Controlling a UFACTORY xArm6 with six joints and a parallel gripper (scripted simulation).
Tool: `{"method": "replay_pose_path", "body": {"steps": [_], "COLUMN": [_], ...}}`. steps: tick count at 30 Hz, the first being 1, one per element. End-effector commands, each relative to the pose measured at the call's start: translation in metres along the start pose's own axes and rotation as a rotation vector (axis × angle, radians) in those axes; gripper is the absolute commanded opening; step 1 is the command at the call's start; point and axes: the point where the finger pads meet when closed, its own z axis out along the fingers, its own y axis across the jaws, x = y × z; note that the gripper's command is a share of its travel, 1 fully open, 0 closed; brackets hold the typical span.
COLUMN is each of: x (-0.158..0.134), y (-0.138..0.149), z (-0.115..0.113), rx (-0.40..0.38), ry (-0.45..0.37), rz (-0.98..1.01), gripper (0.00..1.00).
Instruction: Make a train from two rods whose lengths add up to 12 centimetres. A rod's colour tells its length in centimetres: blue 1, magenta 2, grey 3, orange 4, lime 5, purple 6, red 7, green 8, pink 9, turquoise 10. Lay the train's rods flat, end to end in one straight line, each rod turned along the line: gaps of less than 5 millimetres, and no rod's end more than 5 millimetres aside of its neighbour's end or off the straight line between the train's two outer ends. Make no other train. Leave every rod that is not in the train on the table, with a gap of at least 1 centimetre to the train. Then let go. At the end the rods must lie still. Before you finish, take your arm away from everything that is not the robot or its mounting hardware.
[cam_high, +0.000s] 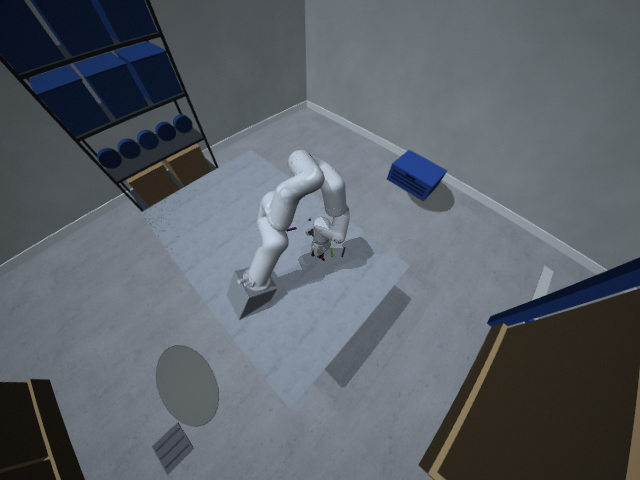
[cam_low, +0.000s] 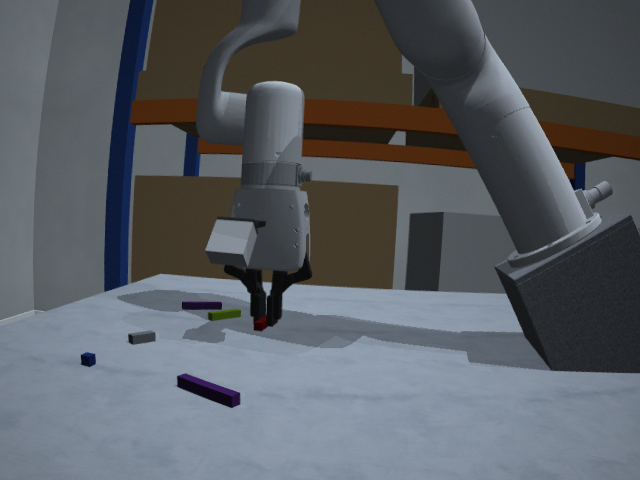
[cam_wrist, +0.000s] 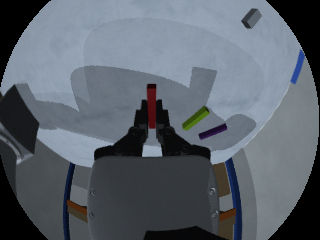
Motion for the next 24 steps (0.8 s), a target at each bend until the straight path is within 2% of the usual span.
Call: {"method": "replay_pose_path", "body": {"steps": [1,24], "x": [-0.0017,-0.0011], "y": [-0.0007,-0.0018], "z": [-0.0014,-0.0103], "rx": [-0.012,-0.011], "ry": [0.009,0.010], "rz": [0.000,-0.001], "gripper": [0.04,0.04]}}
